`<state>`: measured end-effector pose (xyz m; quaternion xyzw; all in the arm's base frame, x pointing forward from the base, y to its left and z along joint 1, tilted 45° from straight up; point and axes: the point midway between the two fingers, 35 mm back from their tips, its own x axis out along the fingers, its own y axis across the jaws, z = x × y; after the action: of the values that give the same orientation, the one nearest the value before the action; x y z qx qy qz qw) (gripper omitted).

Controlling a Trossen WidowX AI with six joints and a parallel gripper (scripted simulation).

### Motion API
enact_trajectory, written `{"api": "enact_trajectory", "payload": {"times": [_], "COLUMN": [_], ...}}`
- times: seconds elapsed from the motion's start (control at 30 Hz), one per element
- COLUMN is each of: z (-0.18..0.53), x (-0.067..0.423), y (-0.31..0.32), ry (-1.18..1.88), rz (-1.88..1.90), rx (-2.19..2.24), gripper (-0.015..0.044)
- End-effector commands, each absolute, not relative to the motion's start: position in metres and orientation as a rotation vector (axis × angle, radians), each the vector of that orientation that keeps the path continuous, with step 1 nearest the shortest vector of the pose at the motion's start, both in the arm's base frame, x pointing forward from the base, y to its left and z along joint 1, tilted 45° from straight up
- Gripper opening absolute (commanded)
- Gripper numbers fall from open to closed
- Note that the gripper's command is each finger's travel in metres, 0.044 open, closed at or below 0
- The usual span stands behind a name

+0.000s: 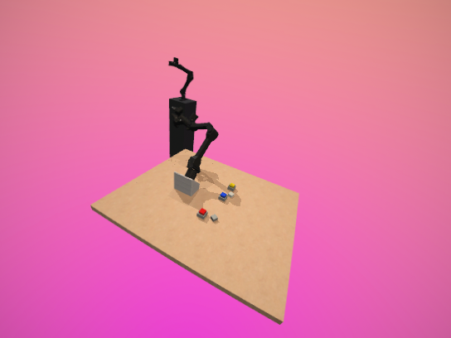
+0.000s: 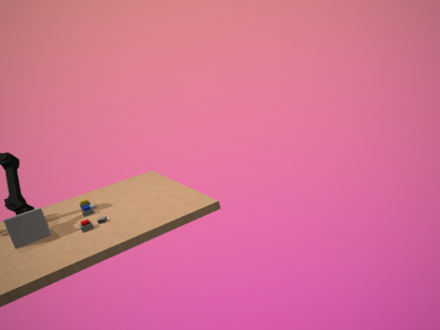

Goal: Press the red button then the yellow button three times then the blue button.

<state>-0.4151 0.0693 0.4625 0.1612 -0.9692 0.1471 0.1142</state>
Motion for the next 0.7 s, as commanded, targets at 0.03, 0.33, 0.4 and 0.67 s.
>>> {"api": "enact_trajectory", "payload": {"times": [0.03, 0.33, 0.4, 0.67], "z": [0.463, 0.461, 0.460, 0.453], "x": [-0.414, -0.357, -0.333, -0.211], "y": [0.076, 0.226, 0.260, 0.368], "ry": [-2.844, -2.767, -2.713, -2.375], "rz": [0.445, 0.742, 0.809, 1.014], "rx": [0.446, -0.139, -0.280, -0.770], "gripper": [0.0400, 0.0400, 0.0400, 0.0400]}}
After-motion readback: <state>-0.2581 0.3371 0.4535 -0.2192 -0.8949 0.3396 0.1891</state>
